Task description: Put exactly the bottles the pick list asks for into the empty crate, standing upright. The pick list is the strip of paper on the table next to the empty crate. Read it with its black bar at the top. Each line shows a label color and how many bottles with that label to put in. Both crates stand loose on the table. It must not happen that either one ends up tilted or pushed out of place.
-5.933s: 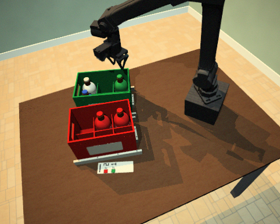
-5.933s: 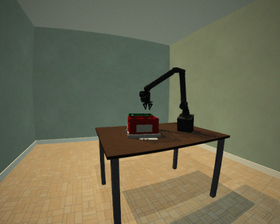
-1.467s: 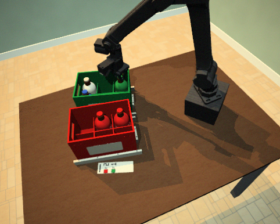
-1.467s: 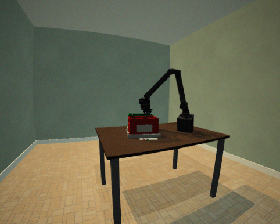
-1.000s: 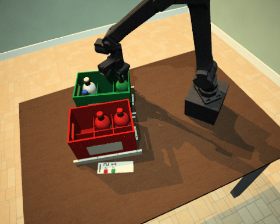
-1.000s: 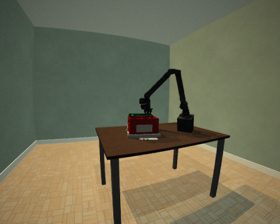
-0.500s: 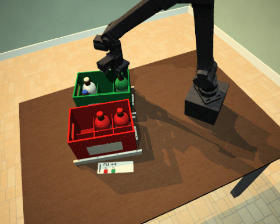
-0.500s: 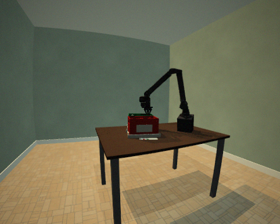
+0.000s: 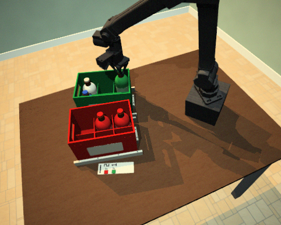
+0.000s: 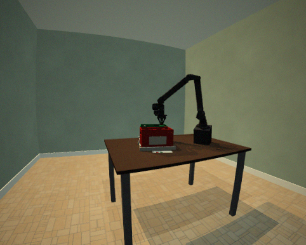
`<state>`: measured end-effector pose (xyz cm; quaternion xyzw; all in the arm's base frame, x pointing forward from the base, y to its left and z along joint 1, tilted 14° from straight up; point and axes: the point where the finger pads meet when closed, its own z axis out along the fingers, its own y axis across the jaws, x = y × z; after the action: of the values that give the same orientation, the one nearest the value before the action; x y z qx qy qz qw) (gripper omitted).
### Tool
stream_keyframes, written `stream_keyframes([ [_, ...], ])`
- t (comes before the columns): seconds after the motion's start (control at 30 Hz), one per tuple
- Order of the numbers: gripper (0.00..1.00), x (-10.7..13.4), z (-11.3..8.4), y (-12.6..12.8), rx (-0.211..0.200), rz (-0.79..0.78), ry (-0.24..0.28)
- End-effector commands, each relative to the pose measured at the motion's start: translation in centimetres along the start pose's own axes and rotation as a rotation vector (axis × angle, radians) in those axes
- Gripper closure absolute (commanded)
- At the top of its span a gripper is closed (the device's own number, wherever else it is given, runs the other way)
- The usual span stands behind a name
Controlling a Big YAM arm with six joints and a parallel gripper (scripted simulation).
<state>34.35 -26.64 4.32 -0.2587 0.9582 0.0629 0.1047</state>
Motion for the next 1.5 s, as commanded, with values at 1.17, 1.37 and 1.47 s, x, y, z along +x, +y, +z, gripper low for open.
stream_keyframes([
  [1.17,1.0,-0.4,-10.5,-2.2,0.086,-0.008,-0.022],
  [1.37,1.0,-0.4,-11.5,-2.1,0.086,-0.008,-0.021],
  [1.47,1.0,-0.4,-11.8,-2.1,0.086,-0.008,-0.021],
])
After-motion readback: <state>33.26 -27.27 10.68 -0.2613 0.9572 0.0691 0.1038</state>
